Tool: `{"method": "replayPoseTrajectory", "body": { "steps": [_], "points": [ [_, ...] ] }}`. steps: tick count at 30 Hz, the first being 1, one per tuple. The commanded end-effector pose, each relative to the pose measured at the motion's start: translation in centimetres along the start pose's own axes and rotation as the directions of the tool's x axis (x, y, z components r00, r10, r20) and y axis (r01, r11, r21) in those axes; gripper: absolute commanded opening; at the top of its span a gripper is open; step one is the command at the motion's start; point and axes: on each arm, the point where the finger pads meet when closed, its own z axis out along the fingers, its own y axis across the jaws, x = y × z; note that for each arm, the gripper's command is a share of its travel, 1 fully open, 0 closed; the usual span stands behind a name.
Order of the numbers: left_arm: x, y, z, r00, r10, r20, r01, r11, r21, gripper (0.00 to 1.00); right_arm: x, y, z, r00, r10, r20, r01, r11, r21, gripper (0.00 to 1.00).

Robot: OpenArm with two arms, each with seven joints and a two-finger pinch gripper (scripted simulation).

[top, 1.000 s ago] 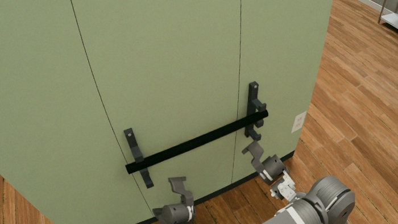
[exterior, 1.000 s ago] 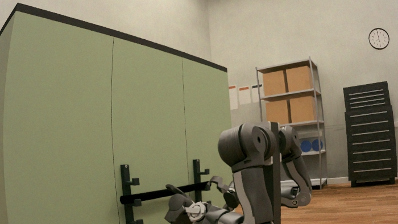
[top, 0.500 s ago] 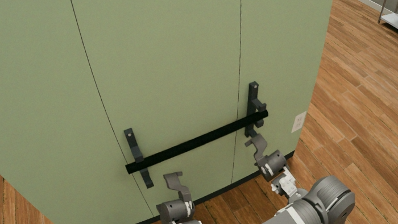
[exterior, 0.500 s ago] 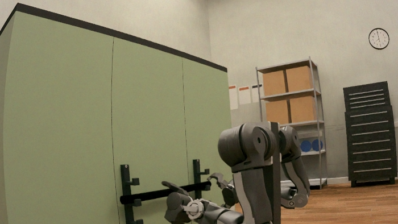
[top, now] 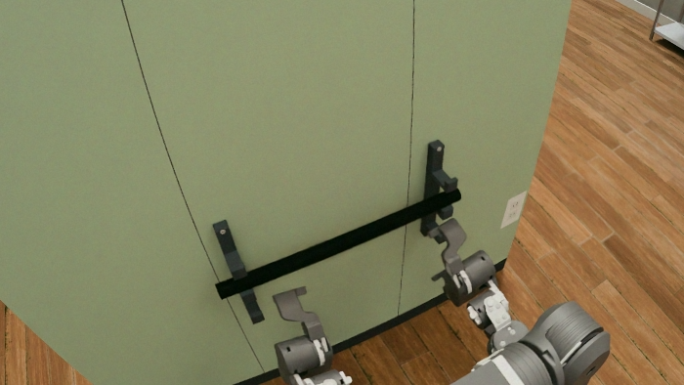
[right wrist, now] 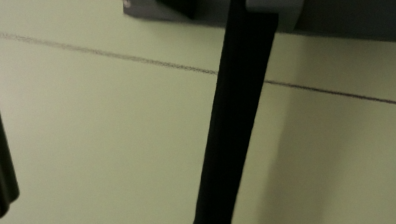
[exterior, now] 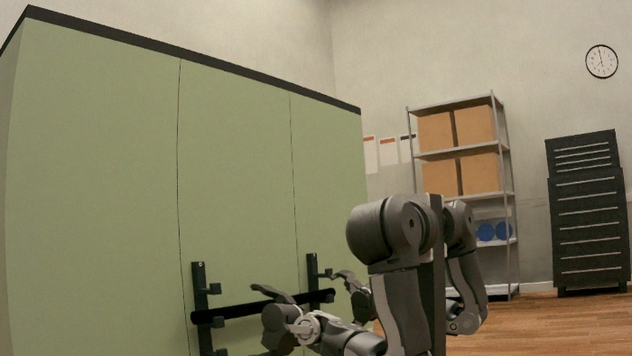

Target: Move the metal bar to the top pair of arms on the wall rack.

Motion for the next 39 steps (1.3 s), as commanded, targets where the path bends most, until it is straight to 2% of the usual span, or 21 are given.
{"method": "replayPoseTrajectory", "body": {
  "steps": [1, 7, 13, 39],
  "points": [
    [-0.01, 0.40, 0.1, 0.9997, -0.025, 0.001, 0.025, 0.9997, -0.005, 1.00, -0.2, -0.4, 0.1, 1.000, 0.012, 0.020, -0.012, 1.000, 0.004, 1.00],
    [-0.16, 0.86, 0.5, 0.9952, -0.098, 0.002, 0.098, 0.9952, -0.005, 1.00, 0.0, -0.8, 0.5, 0.996, 0.086, 0.020, -0.086, 0.996, 0.003, 1.00],
    [-0.31, 1.32, 0.9, 0.9853, -0.171, 0.002, 0.171, 0.9853, -0.005, 1.00, 0.3, -1.2, 0.9, 0.987, 0.158, 0.020, -0.158, 0.987, 0.001, 1.00],
    [-0.30, 1.32, 3.6, 0.9853, -0.171, 0.002, 0.171, 0.9853, -0.004, 1.00, 0.2, -1.2, 3.6, 0.987, 0.157, 0.020, -0.157, 0.988, 0.000, 1.00]
  ]
}}
